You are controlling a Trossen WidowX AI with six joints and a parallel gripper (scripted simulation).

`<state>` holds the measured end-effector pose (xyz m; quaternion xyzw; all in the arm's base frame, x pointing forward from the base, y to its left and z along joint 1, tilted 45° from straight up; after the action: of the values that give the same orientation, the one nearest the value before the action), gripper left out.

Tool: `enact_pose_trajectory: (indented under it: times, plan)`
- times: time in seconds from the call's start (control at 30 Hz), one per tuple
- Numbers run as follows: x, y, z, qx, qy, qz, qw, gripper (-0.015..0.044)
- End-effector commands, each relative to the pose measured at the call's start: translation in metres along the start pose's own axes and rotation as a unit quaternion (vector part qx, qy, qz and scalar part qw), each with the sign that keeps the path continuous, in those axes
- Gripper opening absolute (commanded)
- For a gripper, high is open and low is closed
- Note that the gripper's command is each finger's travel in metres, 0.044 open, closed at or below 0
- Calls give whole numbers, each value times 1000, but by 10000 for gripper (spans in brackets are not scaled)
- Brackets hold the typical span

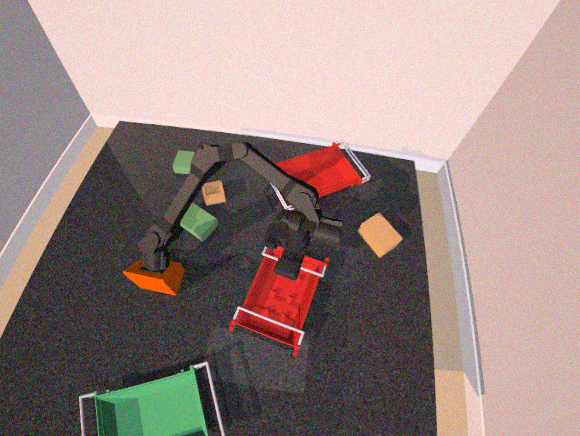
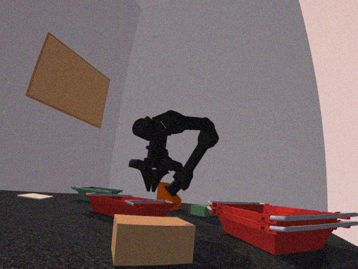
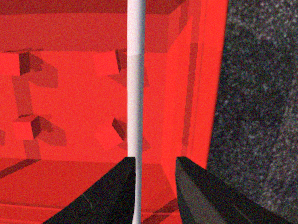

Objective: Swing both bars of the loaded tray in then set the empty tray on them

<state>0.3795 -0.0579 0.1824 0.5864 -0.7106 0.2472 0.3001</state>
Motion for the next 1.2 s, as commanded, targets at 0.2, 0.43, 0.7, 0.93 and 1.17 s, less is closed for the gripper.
enact_pose_trajectory:
  times: [0.2, 0.43, 0.7, 0.93, 1.17]
  plan:
    - [-3, 0, 1, -1, 0, -4, 1000, 82]
    - [-3, 0, 1, -1, 0, -4, 1000, 82]
    - [-3, 0, 1, -1, 0, -4, 1000, 29]
    - [-3, 0, 1, -1, 0, -4, 1000, 0]
    - [-3, 0, 0, 0, 0, -4, 1000, 0]
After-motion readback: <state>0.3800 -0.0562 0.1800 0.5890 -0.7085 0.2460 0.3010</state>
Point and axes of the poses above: the point midway between the two fingers, 35 mm back from their tips, its own x axis back along the fingers, its own z axis across the jaws, y = z × x, the point moved 10 cm from there along x, back along the fingers, and after that the axes turned 5 degrees about x, right-handed, at the moved point
